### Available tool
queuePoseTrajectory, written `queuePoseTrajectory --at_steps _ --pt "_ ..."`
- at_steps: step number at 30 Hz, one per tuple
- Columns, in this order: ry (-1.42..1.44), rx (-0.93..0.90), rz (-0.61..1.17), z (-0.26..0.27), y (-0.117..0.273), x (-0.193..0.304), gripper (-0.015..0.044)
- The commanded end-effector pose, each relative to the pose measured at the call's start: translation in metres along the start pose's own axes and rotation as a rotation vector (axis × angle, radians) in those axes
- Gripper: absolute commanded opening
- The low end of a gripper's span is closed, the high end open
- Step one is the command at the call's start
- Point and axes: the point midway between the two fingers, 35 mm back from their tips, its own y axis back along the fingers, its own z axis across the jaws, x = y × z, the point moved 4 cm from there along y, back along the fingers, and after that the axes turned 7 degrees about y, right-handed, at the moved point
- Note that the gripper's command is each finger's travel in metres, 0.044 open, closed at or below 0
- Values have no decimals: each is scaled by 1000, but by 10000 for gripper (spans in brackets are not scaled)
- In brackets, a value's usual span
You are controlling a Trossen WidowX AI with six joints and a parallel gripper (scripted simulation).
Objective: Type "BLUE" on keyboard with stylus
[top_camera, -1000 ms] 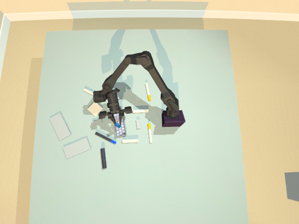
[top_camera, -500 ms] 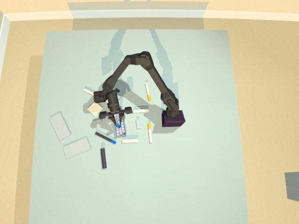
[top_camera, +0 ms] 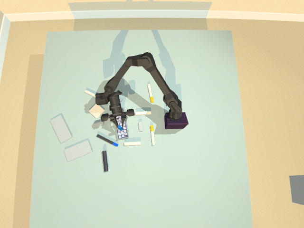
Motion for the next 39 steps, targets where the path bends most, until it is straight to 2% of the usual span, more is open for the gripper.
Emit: queuePoseTrajectory --at_steps 1,21,30,34,39 --pt "5 1 -3 -1 -1 -2 81" --pt "5 1 -3 -1 -3 -5 81" --pt "5 0 -1 3 16 28 81" --pt "13 2 -4 3 14 25 85" --pt "13 2 -4 3 14 25 51"
